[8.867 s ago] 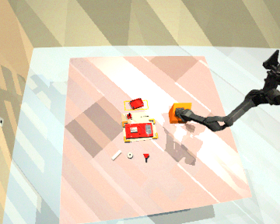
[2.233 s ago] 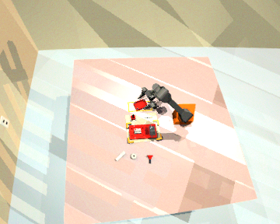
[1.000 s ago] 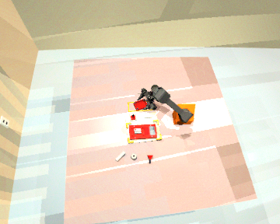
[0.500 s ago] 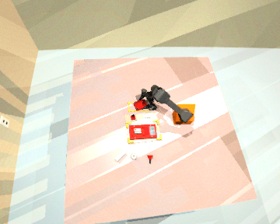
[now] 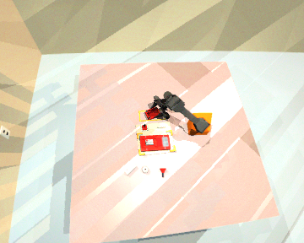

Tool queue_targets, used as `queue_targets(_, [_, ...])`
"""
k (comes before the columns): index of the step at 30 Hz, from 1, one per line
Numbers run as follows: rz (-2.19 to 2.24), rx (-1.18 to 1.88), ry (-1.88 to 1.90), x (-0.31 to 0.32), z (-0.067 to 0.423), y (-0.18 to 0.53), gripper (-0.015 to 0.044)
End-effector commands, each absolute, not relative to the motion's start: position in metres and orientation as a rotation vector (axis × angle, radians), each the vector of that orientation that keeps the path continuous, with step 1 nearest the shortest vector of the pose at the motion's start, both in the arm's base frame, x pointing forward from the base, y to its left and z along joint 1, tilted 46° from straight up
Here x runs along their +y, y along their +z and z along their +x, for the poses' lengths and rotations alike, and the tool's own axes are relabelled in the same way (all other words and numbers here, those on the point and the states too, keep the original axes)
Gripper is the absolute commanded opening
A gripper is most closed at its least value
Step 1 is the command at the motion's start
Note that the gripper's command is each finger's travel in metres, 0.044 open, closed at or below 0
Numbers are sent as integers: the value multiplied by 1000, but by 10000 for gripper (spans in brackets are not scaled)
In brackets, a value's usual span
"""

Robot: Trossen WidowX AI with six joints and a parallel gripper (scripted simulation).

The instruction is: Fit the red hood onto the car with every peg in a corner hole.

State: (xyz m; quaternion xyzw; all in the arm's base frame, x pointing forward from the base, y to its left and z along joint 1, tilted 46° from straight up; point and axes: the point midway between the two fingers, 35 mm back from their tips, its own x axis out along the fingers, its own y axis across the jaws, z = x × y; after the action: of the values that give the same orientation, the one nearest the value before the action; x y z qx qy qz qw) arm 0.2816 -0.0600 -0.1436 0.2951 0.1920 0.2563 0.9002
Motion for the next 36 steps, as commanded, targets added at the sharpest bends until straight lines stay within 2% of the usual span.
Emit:
queue_targets(1, [598, 393, 534, -66, 284, -140, 32])
queue_targets(3, [597, 394, 534, -69, 284, -139, 0])
queue_targets(36, [594, 396, 534, -103, 282, -107, 0])
